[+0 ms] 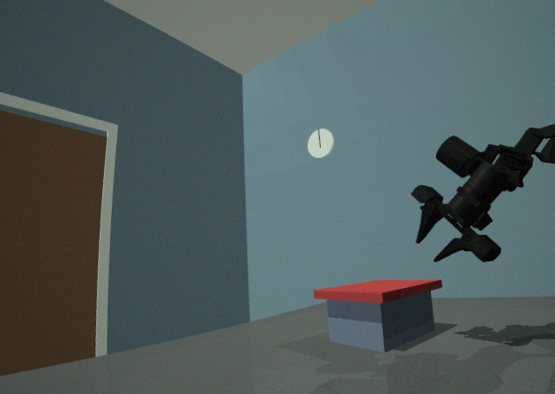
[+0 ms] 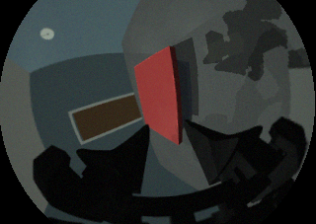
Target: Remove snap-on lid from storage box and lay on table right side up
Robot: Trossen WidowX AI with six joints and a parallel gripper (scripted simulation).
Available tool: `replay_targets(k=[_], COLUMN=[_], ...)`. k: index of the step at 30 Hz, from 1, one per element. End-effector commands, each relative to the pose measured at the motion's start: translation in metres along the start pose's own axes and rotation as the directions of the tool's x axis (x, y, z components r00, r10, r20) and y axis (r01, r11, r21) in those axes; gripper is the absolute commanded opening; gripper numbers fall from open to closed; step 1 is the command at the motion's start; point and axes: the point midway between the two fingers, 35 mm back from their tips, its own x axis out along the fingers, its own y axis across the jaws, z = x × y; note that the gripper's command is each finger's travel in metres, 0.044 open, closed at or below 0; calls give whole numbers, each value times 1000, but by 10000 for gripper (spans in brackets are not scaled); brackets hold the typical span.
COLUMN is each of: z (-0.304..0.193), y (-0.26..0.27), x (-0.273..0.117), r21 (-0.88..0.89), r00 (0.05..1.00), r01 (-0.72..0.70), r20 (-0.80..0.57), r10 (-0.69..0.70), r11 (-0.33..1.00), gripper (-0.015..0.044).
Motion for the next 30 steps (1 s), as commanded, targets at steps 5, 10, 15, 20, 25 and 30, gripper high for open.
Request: replay_targets(k=[5, 10, 15, 20, 25, 30], z=[4, 4, 3, 2, 1, 1], y=[-29, -29, -28, -28, -28, -28], x=[17, 19, 27, 34, 42, 50], r21=[-24, -24, -23, -22, -21, -20], r00=[1000, 1000, 1000, 1000, 1000, 1000], r01=[6, 8, 14, 17, 19, 19], r20=[4, 3, 0, -1, -3, -3], r10=[-6, -8, -14, -17, -19, -19], r11=[1000, 1000, 1000, 1000, 1000, 1000], gripper=[235, 235, 235, 235, 235, 235])
